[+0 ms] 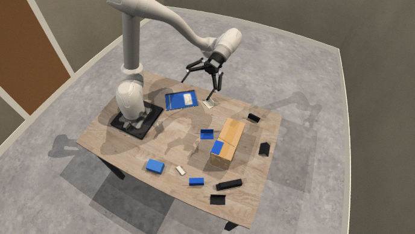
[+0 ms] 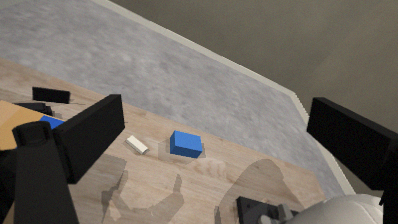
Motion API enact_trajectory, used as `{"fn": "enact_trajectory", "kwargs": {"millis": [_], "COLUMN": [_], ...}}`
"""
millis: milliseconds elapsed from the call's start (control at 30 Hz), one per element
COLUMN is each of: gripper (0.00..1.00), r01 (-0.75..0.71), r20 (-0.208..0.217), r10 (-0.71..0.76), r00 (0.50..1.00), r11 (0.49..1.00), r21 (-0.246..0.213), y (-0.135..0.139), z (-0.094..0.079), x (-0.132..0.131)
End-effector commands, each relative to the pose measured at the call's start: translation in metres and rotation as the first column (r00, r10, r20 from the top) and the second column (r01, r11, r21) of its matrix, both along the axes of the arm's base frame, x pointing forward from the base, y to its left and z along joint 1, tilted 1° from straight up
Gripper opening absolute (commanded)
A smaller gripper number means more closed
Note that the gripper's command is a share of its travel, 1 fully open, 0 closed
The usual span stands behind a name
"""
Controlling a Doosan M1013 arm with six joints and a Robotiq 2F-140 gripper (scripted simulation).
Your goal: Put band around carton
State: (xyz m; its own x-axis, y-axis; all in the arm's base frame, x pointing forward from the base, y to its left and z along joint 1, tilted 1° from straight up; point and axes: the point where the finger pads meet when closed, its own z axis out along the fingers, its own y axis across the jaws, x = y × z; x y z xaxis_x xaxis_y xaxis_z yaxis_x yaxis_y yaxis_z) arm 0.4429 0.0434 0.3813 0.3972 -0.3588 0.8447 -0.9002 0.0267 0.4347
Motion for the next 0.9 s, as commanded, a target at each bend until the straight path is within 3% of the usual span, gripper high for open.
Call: {"fn": "enact_trajectory", "kwargs": {"millis": [0,67,233,333,400,433,500,600,733,867], "gripper": [1.0,1.0,1.0,1.0,1.0,1.0,1.0,1.0,1.0,1.0], "r01": [0.064,0.146,0.285,0.36,0.36,0.414,0.437,0.469,0.477,0.44], "r20": [0.078,0.171,0.308,0.369,0.369,0.402,0.411,0.41,0.37,0.29], "r10": [-0.07,-0.175,-0.395,-0.54,-0.54,-0.662,-0.722,-0.828,-0.921,-0.946], "r00": [0.994,0.97,0.865,0.757,0.757,0.632,0.557,0.383,0.125,-0.145], "r11": [0.995,0.974,0.894,0.815,0.815,0.727,0.675,0.557,0.383,0.201], "r21": [0.075,0.171,0.346,0.454,0.454,0.547,0.594,0.685,0.791,0.875], "y": [-0.01,-0.02,-0.029,-0.031,-0.031,-0.032,-0.032,-0.032,-0.034,-0.04], "z": [-0.022,-0.048,-0.091,-0.113,-0.113,-0.13,-0.138,-0.15,-0.16,-0.162], "x": [0.004,0.009,0.021,0.032,0.032,0.043,0.051,0.069,0.098,0.131]}}
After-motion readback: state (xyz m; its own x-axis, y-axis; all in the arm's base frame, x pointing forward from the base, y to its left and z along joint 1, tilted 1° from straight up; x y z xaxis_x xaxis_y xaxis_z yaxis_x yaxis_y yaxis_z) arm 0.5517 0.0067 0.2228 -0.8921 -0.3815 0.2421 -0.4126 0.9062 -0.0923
